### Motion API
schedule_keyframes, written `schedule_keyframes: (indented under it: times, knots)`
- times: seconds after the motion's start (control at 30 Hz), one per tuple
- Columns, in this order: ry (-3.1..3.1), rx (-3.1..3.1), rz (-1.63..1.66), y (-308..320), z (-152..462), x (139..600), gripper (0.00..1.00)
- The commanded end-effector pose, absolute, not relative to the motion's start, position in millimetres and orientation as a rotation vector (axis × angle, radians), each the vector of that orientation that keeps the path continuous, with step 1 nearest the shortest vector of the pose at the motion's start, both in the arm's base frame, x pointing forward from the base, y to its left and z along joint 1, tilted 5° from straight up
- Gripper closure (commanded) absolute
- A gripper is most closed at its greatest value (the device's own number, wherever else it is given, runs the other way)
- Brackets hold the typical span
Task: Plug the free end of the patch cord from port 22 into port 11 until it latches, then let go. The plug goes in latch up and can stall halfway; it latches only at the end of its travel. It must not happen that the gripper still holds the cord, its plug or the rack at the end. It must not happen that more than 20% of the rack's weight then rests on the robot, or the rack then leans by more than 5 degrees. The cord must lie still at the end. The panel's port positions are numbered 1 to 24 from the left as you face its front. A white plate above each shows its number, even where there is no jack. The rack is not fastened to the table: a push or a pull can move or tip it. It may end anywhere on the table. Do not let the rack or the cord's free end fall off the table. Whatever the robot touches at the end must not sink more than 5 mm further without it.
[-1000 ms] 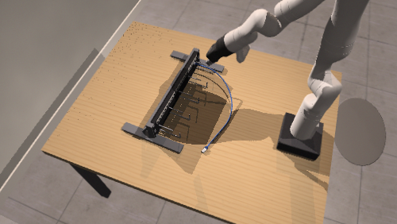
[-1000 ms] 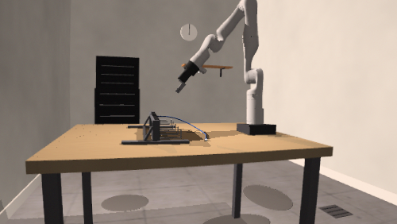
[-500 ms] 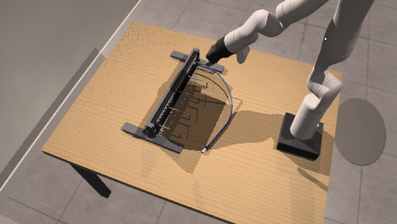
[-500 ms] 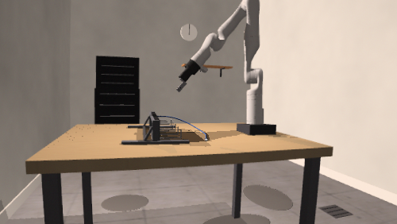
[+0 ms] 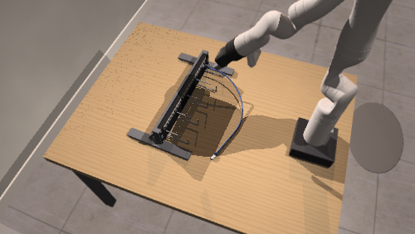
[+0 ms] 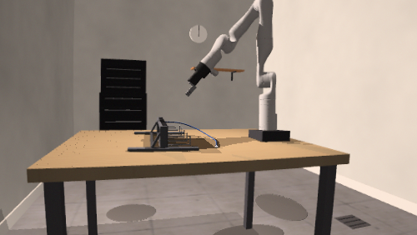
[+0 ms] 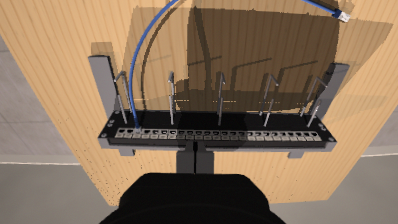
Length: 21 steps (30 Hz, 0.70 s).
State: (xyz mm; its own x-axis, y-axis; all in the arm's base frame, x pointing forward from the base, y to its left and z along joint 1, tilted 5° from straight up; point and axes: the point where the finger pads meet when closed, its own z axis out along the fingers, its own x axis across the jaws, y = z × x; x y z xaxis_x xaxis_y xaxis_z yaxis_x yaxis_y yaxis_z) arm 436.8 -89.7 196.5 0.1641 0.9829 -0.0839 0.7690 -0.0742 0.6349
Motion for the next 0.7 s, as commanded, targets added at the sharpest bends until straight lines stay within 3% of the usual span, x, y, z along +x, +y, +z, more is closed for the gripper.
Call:
schedule_keyframes:
  times: [0.0,0.67]
  knots:
    - [1.655,1.895,0.506,-89.6,197.1,437.3,1.00]
    - [1.655,1.895,0.506,-94.8,197.5,436.4,1.00]
